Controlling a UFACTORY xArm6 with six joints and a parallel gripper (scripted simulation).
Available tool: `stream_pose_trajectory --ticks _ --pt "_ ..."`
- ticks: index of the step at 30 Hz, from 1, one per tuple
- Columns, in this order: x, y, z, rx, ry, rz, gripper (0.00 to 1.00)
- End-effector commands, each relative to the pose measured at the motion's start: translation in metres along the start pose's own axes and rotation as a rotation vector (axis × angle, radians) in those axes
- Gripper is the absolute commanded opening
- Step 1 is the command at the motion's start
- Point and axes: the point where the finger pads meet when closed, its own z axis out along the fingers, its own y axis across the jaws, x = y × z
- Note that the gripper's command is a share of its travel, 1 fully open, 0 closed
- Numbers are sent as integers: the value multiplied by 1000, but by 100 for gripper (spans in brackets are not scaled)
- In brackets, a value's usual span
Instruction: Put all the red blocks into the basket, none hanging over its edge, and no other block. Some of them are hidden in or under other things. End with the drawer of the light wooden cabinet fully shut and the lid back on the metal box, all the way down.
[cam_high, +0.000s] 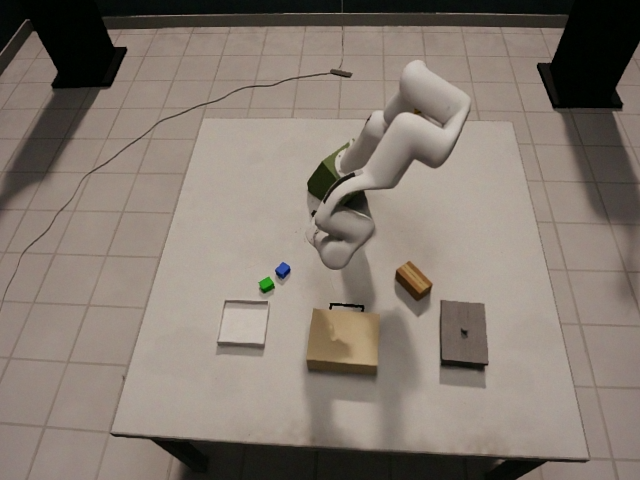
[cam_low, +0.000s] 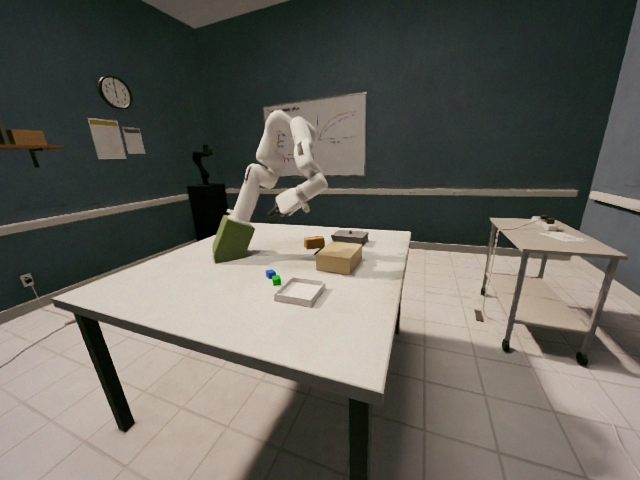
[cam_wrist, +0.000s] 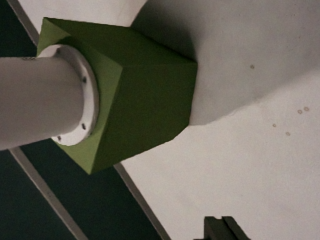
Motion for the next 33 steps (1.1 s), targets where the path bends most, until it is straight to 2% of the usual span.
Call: stream_pose_trajectory --ticks 1,2,3,6,7,9,10,11,12,16,17,20,21,24,26,27,28,29,31,32,33 --pt "51 41 -37 -192 5 -31 0" --pt "58 46 -42 -192 5 -31 0" --pt "69 47 -51 -313 32 -63 0" --pt "94 58 -69 -313 32 -63 0" --pt "106 58 -78 -427 70 -99 0" --pt "106 58 -78 -427 70 -99 0" --pt "131 66 -96 -427 70 -99 0" --pt "138 68 -101 -427 70 -99 0" --pt "148 63 -109 -531 117 -138 0" --pt "181 69 -131 -531 117 -138 0" --pt "193 64 -140 -623 170 -176 0" --pt "220 65 -157 -623 170 -176 0" --pt "232 59 -165 -702 226 -213 0" --pt "259 56 -183 -702 226 -213 0" --pt "259 56 -183 -702 226 -213 0" --pt "288 45 -201 -767 282 -248 0" --pt "296 43 -206 -767 282 -248 0" --pt "304 36 -212 -818 335 -278 0" --pt "321 31 -221 -818 335 -278 0" --pt "330 23 -228 -858 383 -304 0" --pt "339 19 -233 -858 383 -304 0"
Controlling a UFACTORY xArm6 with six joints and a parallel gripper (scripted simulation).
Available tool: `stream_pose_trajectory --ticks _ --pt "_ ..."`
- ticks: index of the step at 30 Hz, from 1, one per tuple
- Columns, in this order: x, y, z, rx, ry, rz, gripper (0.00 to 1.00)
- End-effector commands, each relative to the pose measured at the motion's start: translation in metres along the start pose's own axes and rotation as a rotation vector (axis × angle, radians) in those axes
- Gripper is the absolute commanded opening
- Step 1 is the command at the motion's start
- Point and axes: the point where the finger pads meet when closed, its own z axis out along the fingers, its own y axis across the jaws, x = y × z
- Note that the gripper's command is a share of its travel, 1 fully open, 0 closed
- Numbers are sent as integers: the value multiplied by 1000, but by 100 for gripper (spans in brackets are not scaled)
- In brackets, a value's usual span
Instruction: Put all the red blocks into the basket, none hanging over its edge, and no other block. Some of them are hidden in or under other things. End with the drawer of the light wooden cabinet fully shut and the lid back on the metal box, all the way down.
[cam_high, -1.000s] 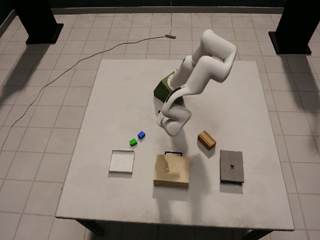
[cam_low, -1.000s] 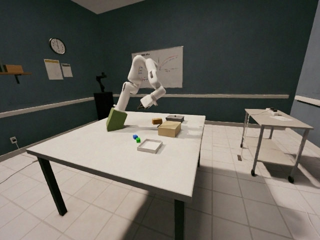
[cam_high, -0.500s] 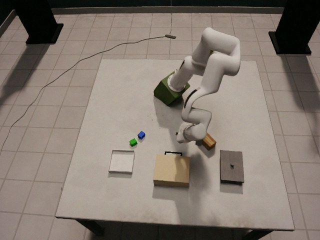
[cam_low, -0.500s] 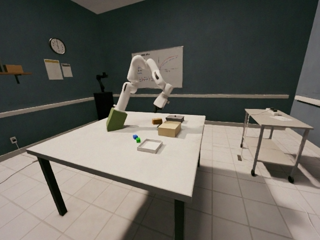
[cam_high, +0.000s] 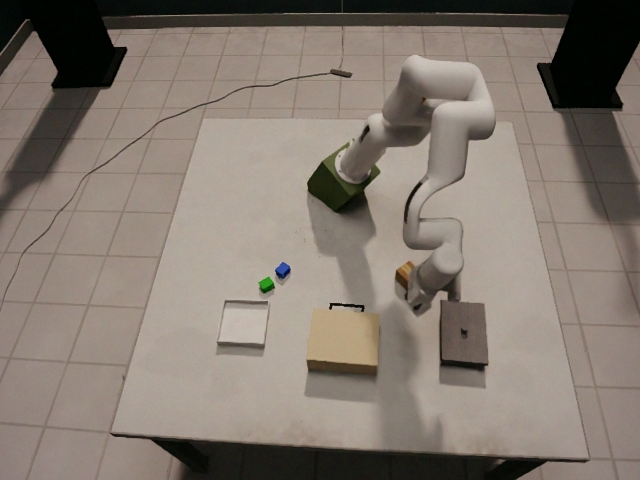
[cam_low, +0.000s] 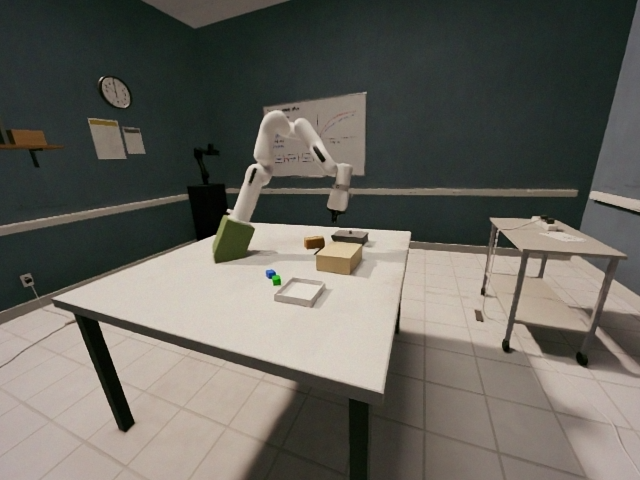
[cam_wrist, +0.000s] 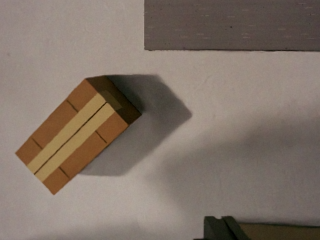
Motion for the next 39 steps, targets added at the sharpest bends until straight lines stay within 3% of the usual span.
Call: stream_pose_trajectory --ticks 1,6,8,11,31,39 --pt "70 21 -18 -101 87 -29 0" --pt "126 23 -42 -178 188 -52 0" --pt "148 25 -49 -181 193 -53 0" --pt "158 26 -52 -181 193 -53 0" --pt "158 26 -52 -181 194 -45 0" --pt "158 26 -52 -154 217 220 0"
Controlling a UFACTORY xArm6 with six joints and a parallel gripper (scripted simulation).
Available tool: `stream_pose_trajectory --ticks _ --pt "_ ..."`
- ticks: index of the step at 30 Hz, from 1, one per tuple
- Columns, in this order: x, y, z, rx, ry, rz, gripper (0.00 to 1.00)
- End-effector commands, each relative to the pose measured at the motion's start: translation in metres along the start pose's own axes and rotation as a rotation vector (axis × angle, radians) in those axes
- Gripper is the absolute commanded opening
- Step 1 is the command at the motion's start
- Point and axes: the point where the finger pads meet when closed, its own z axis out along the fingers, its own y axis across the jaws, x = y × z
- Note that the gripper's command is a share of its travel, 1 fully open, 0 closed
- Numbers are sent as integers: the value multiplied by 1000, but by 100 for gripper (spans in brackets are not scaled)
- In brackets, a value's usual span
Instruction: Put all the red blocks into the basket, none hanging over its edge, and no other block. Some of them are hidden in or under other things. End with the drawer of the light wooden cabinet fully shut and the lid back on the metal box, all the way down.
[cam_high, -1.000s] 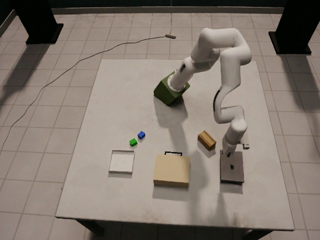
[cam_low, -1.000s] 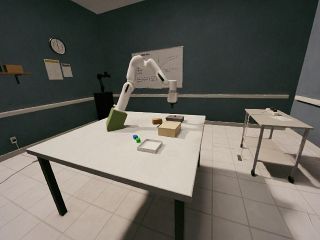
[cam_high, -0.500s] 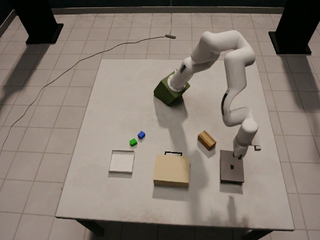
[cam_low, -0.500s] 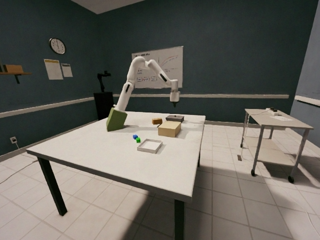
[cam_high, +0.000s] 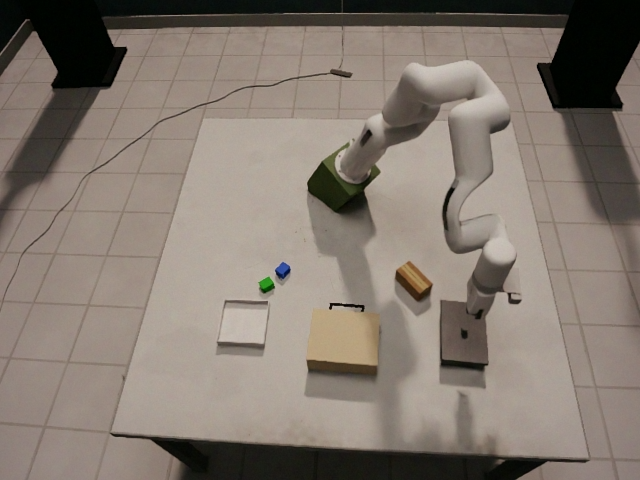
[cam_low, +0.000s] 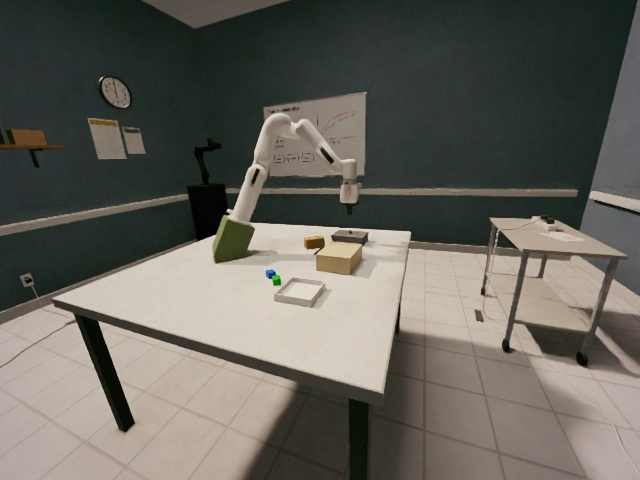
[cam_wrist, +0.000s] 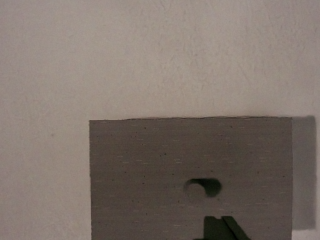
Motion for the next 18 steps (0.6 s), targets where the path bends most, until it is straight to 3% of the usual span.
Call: stream_pose_trajectory --ticks 1,5,6,18 --pt "1 1 -2 -6 0 256 0" --pt "1 1 -2 -5 2 339 0" --pt "1 2 -2 -5 2 456 0" --pt "0 2 -2 14 28 927 0"
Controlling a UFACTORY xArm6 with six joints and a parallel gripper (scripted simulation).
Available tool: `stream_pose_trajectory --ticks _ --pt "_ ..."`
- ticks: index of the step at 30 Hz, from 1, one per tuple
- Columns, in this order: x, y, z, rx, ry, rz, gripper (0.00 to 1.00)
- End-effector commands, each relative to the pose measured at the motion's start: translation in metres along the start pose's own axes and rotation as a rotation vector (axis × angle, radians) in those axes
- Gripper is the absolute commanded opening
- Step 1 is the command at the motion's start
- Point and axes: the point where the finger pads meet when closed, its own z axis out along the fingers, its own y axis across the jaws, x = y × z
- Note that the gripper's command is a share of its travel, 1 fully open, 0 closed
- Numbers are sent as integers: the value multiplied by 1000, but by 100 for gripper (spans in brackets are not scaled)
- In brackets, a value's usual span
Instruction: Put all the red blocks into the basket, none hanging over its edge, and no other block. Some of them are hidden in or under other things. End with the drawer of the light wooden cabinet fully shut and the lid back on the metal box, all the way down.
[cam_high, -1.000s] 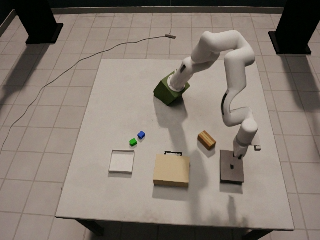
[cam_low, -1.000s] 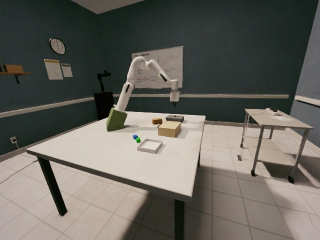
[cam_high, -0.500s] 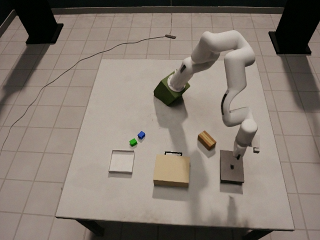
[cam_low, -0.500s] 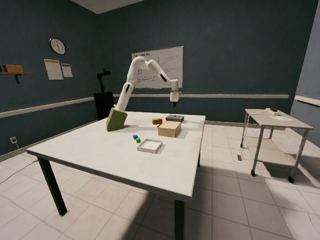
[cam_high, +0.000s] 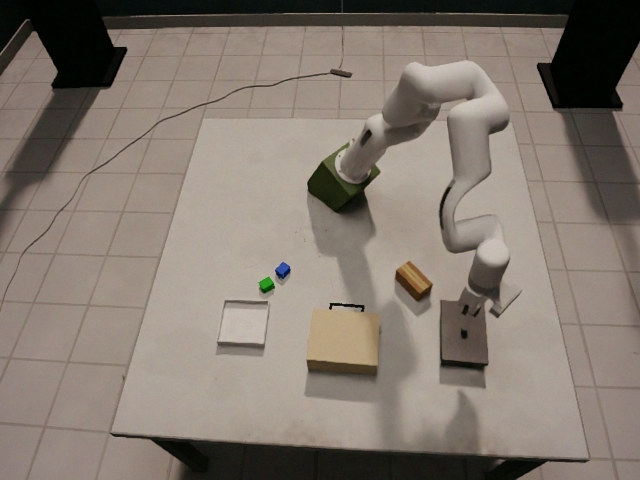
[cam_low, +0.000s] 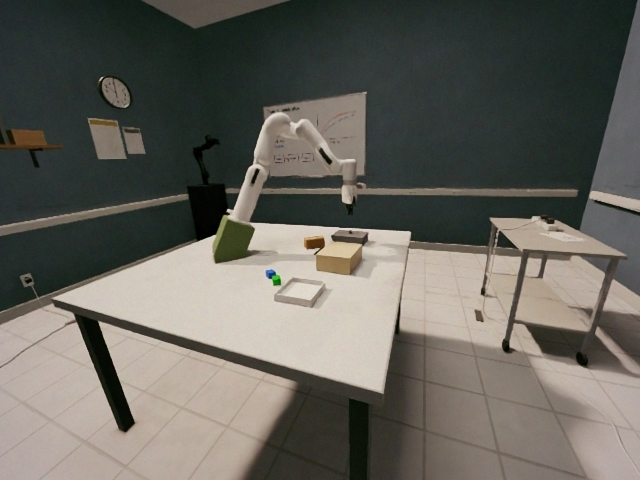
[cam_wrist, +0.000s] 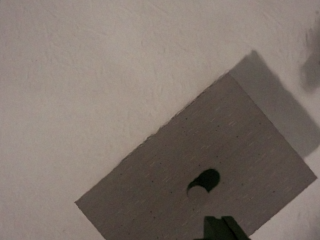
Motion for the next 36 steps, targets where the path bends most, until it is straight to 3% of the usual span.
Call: stream_pose_trajectory --ticks 1,4,5,16,34,35,36 --pt "2 1 -2 -21 0 278 0" --pt "2 1 -2 -20 1 318 0" --pt "1 1 -2 -20 4 438 0" --pt "1 1 -2 -53 -4 836 0" --pt "1 1 -2 -53 -4 836 0" --pt "1 1 -2 -53 -4 836 44" --pt "1 1 -2 -53 -4 836 44"
